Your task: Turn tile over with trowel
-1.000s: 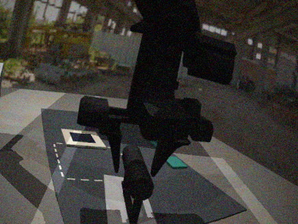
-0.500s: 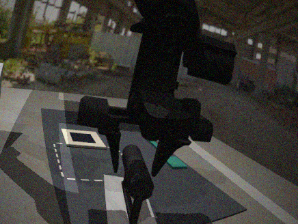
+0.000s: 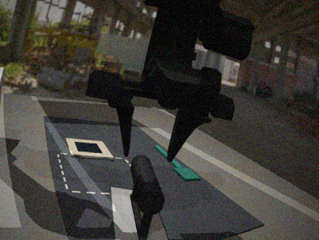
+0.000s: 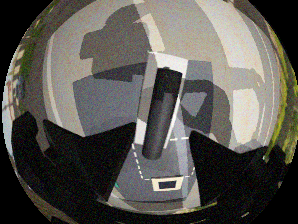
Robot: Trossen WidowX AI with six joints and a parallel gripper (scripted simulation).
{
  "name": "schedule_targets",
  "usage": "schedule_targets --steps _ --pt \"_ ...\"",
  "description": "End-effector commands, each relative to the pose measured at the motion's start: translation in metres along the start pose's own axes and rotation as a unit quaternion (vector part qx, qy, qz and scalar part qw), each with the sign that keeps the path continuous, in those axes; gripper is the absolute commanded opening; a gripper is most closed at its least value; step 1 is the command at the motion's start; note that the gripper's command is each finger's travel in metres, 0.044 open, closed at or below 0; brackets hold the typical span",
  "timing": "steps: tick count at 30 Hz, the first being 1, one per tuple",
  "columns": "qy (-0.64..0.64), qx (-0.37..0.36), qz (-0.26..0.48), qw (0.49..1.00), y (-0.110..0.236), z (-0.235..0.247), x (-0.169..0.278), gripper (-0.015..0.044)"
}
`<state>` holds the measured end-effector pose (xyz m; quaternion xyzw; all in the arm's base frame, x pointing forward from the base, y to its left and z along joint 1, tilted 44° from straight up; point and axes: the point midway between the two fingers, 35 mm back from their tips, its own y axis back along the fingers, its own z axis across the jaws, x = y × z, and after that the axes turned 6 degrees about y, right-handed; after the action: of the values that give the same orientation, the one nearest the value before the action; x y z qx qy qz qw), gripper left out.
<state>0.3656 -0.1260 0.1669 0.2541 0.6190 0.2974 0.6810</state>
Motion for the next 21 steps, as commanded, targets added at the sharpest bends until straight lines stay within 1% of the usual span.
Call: schedule_targets --steps 1,21 --pt "-0.024 0.000 -0.001 1.000 0.001 0.004 0.000 0.0270" --pt "-0.024 0.000 -0.001 1.000 -0.027 0.004 0.000 0.0270"
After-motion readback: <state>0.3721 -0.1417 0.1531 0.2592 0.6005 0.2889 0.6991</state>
